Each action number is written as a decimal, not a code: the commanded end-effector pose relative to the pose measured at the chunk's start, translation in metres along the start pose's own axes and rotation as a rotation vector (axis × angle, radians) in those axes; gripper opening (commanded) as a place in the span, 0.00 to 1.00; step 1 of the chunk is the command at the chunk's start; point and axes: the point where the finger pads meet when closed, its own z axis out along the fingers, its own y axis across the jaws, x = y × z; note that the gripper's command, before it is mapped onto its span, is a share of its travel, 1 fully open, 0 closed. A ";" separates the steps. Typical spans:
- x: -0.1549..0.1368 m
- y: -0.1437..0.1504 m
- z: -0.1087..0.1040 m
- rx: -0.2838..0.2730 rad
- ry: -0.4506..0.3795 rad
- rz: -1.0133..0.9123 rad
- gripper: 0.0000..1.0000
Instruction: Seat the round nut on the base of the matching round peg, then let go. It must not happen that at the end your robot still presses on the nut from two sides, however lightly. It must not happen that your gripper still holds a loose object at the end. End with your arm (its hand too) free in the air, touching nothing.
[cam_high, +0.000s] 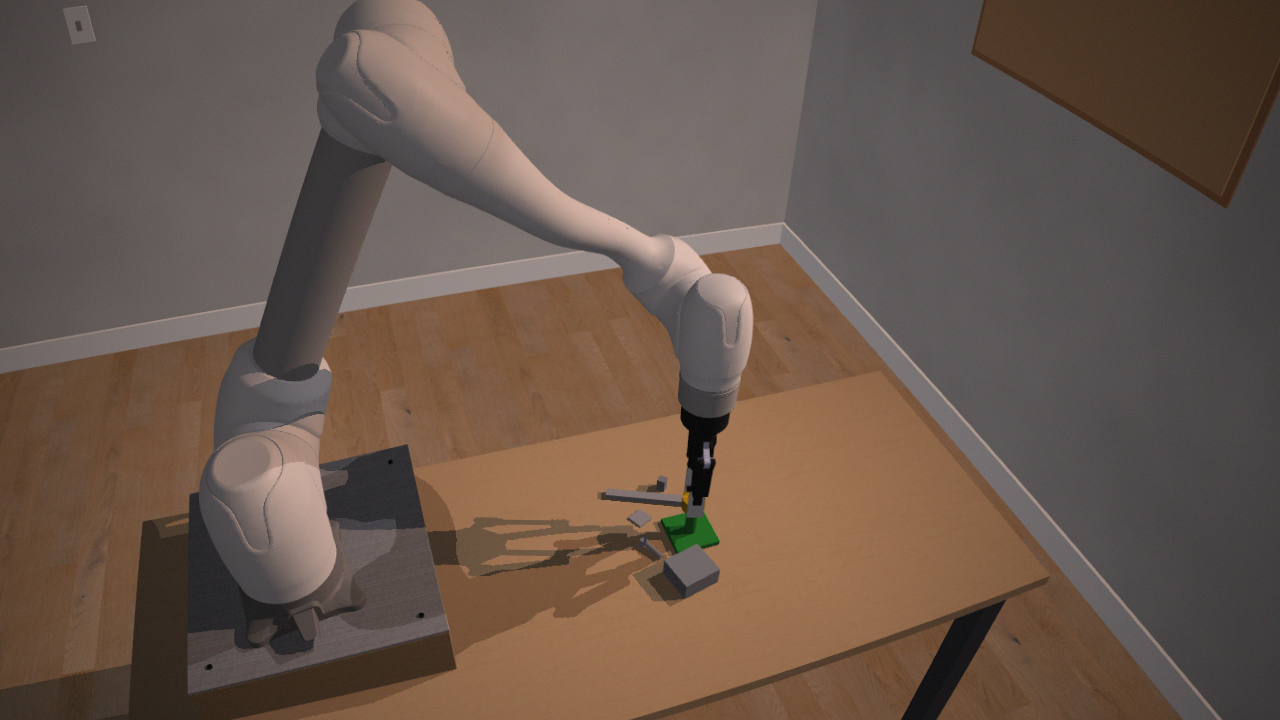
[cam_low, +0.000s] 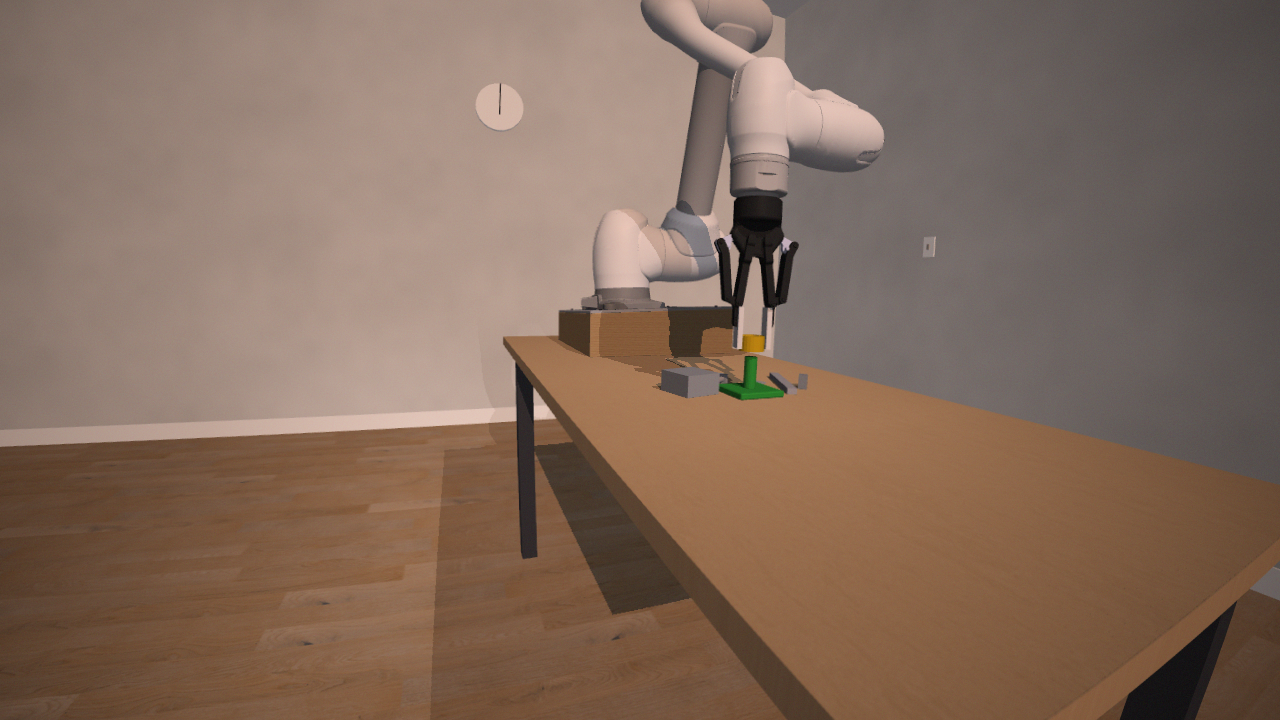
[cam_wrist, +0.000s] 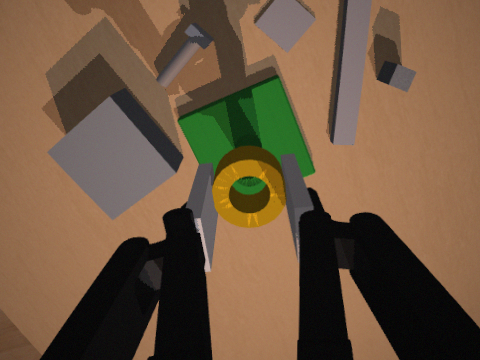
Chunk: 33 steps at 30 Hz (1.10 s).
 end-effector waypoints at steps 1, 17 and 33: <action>0.000 0.000 0.004 0.000 0.000 0.000 0.00; 0.000 0.000 0.009 0.000 0.000 0.000 0.00; 0.000 0.000 0.016 0.000 0.000 0.000 0.00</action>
